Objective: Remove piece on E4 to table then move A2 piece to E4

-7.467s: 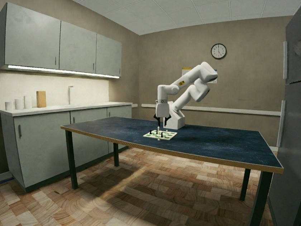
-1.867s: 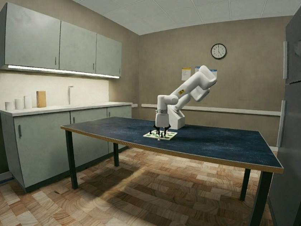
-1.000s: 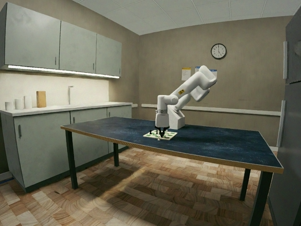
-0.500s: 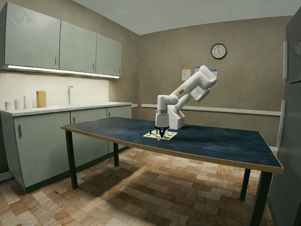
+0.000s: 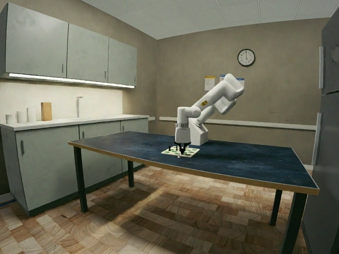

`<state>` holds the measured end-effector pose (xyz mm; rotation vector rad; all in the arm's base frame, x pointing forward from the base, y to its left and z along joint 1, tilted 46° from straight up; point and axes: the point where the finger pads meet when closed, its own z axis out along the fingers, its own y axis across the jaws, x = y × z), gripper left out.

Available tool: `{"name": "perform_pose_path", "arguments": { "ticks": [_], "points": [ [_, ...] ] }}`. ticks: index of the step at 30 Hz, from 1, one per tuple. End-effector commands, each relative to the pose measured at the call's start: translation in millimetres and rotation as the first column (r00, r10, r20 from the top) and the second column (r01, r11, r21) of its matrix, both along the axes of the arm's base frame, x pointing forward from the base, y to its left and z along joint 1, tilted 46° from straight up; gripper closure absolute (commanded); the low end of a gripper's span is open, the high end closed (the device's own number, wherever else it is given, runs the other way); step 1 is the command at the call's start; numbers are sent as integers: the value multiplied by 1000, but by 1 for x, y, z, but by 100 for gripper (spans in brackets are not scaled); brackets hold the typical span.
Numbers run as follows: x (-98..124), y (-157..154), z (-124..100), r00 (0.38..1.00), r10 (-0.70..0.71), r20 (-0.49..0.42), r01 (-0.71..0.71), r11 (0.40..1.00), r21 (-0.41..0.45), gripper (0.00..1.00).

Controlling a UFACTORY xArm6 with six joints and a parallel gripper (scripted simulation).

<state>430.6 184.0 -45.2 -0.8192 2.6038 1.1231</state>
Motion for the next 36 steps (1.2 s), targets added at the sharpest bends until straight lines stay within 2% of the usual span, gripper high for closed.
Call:
{"name": "perform_pose_path", "arguments": {
  "ticks": [1, 9, 18, 22, 34, 36],
  "points": [
    [1, -1, 1, 1000, -2, 3, 2, 1000, 0, 100],
    [2, -11, 11, 1000, -2, 3, 2, 1000, 0, 100],
    [4, -57, 55, 1000, -2, 3, 2, 1000, 0, 100],
    [5, -70, 68, 1000, -2, 3, 2, 1000, 0, 100],
    [5, -72, 70, 1000, -2, 3, 2, 1000, 0, 100],
    [-4, -80, 64, 999, -27, -22, 27, 1000, -4, 100]
  ]
}}
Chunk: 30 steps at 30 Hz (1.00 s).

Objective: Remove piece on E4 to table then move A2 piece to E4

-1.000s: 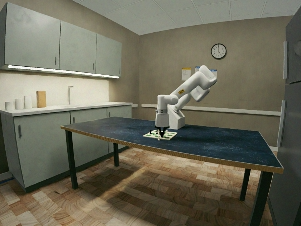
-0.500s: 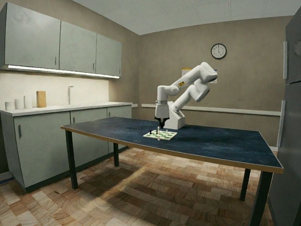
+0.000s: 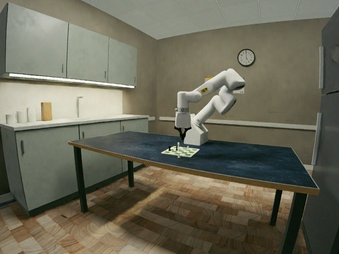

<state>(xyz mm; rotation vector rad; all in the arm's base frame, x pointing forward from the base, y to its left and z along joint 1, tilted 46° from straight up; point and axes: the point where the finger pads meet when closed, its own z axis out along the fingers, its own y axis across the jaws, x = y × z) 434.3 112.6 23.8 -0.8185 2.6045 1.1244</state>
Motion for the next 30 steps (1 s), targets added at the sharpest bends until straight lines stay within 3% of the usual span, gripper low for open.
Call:
{"name": "perform_pose_path", "arguments": {
  "ticks": [1, 2, 7, 8, 9, 10, 13, 14, 16, 30],
  "points": [
    [-25, -22, -16, 995, -71, -65, 71, 997, -11, 100],
    [-51, -38, -30, 983, -133, -125, 131, 991, -23, 100],
    [-51, -38, -30, 983, -133, -125, 131, 991, -23, 100],
    [-81, -53, -43, 961, -198, -191, 195, 980, -38, 100],
    [-81, -53, -43, 961, -198, -191, 195, 980, -38, 100],
    [-109, -63, -53, 934, -255, -250, 250, 967, -53, 100],
    [-110, -63, -53, 934, -255, -250, 250, 967, -53, 100],
    [-131, -69, -60, 910, -294, -291, 288, 955, -65, 100],
    [-141, -71, -62, 898, -312, -311, 306, 949, -71, 100],
    [-143, -72, -63, 895, -316, -314, 309, 948, -72, 100]
  ]
}}
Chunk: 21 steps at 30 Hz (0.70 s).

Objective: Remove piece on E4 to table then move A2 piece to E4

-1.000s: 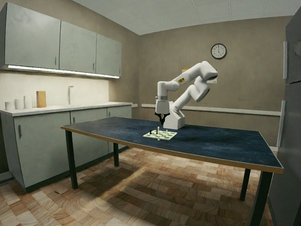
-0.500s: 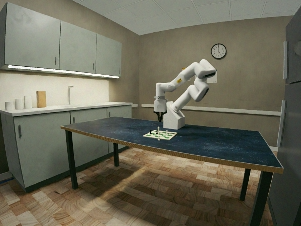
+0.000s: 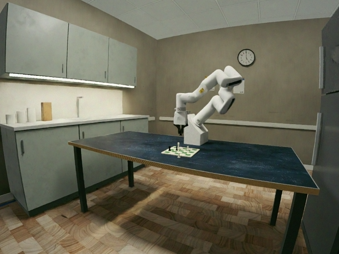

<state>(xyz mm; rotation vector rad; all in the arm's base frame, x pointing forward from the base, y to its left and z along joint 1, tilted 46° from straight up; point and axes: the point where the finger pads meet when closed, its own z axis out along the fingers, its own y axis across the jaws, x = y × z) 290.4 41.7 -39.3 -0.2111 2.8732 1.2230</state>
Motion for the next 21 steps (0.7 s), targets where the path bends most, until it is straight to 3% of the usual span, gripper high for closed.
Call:
{"name": "perform_pose_path", "arguments": {
  "ticks": [1, 11, 21],
  "points": [
    [1, -1, 0, 1000, -2, 1, 2, 1000, -1, 100],
    [0, 11, -11, 1000, -2, 1, 2, 1000, -1, 100],
    [-2, 44, -43, 1000, -2, 1, 2, 1000, -1, 100]
  ]
}}
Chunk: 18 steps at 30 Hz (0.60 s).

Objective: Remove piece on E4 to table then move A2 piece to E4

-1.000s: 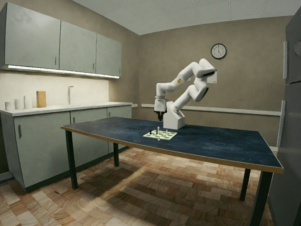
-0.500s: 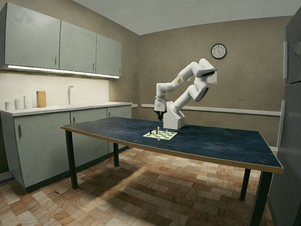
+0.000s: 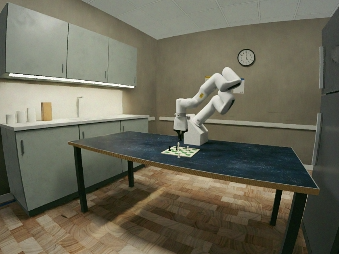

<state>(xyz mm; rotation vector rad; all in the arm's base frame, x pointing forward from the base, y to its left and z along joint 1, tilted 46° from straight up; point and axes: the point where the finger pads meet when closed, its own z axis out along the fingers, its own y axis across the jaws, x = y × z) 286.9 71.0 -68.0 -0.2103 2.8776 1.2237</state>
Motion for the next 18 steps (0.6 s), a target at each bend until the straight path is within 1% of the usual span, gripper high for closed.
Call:
{"name": "perform_pose_path", "arguments": {
  "ticks": [1, 5, 12, 18],
  "points": [
    [2, 17, -18, 1000, -3, 5, 3, 1000, 0, 100],
    [1, 29, -29, 1000, -3, 5, 3, 1000, 0, 100],
    [1, 37, -37, 1000, -3, 5, 3, 1000, 0, 100],
    [1, 38, -38, 1000, -3, 5, 3, 1000, 0, 100]
  ]
}}
